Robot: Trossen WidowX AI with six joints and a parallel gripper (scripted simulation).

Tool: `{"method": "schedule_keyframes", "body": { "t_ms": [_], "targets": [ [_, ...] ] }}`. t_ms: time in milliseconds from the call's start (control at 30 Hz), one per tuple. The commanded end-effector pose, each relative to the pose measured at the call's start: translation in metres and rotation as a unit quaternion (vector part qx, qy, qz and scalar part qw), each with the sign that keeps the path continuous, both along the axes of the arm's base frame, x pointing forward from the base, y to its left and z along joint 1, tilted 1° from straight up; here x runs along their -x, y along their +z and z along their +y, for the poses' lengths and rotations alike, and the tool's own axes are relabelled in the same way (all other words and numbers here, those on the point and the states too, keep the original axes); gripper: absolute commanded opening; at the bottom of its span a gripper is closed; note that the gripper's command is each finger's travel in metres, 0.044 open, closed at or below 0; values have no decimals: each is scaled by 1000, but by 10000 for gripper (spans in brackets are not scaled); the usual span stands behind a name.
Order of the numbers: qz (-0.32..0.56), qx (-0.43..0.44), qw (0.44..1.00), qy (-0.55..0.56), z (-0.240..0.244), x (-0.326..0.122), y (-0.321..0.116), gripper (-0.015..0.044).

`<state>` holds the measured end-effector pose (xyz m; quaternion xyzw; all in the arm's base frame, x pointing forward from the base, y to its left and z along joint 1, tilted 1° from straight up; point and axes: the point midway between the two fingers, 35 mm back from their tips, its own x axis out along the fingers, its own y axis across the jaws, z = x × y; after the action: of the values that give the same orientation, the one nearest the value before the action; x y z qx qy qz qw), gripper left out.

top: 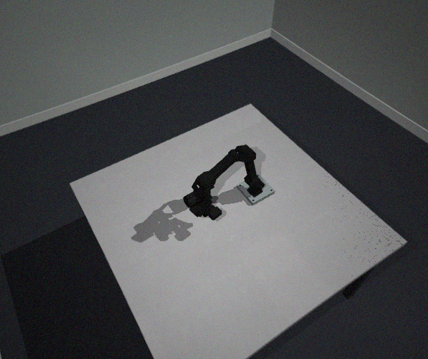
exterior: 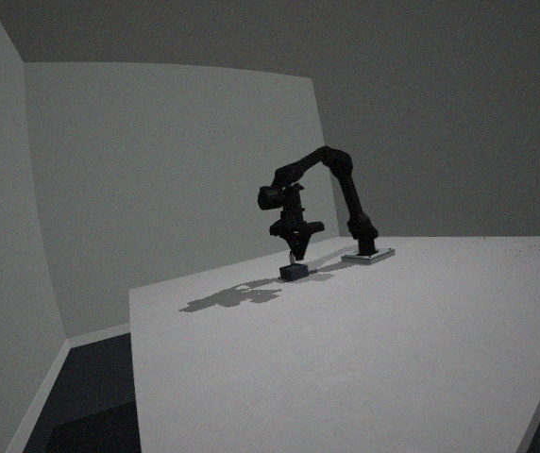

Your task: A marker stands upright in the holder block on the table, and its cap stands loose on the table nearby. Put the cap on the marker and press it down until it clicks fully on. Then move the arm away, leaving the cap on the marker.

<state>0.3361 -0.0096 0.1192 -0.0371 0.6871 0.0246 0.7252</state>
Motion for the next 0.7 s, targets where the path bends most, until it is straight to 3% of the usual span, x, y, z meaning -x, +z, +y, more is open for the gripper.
{"method": "schedule_keyframes", "body": {
  "t_ms": [0,667],
  "targets": [
    [2,4,1000,2,-16,6,4,0],
    [7,3,1000,3,-80,34,20,0]
  ]
}}
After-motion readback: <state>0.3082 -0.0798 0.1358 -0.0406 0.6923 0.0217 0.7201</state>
